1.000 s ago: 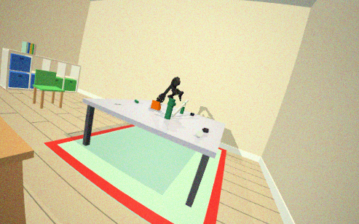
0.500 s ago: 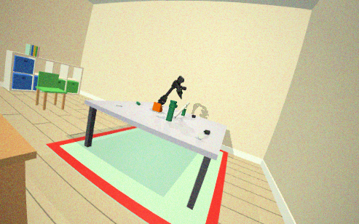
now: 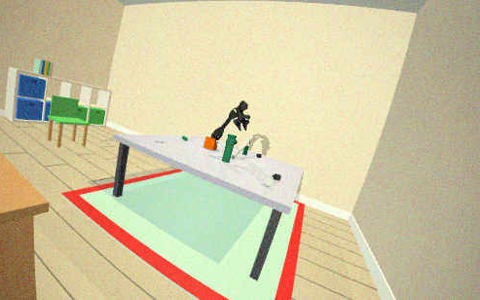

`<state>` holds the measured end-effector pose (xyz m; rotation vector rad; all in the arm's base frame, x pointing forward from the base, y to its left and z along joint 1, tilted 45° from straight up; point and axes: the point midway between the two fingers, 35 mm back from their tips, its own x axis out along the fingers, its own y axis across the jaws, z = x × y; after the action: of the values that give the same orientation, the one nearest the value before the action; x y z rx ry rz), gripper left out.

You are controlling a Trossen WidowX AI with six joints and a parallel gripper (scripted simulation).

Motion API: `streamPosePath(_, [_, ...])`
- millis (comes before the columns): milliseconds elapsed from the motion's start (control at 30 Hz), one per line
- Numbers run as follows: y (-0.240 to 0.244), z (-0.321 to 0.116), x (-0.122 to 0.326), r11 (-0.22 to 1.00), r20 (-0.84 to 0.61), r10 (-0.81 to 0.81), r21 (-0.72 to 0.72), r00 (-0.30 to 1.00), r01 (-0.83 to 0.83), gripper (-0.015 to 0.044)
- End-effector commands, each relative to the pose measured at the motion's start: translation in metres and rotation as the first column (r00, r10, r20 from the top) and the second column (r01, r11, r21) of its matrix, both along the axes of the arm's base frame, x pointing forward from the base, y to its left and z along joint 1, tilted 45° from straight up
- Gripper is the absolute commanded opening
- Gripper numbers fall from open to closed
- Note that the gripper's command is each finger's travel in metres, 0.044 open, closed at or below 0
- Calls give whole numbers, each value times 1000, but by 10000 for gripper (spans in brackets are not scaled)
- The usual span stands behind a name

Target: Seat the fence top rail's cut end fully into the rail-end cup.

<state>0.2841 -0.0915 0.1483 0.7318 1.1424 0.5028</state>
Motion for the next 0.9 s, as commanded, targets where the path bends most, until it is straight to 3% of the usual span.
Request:
streamPosePath(0, [16, -9, 3, 995, -214, -72, 56, 974, 85, 440])
streamPosePath(100, [34, -19, 5, 975, -458, -156, 69, 875, 210, 440])
streamPosePath(233, [58, -33, 6, 930, -724, -261, -10, 639, 369, 440])
streamPosePath(433, [89, -49, 2, 827, -896, -396, -252, 202, 503, 440])
streamPosePath(867, [91, -51, 2, 822, -897, -400, -261, 188, 506, 440])
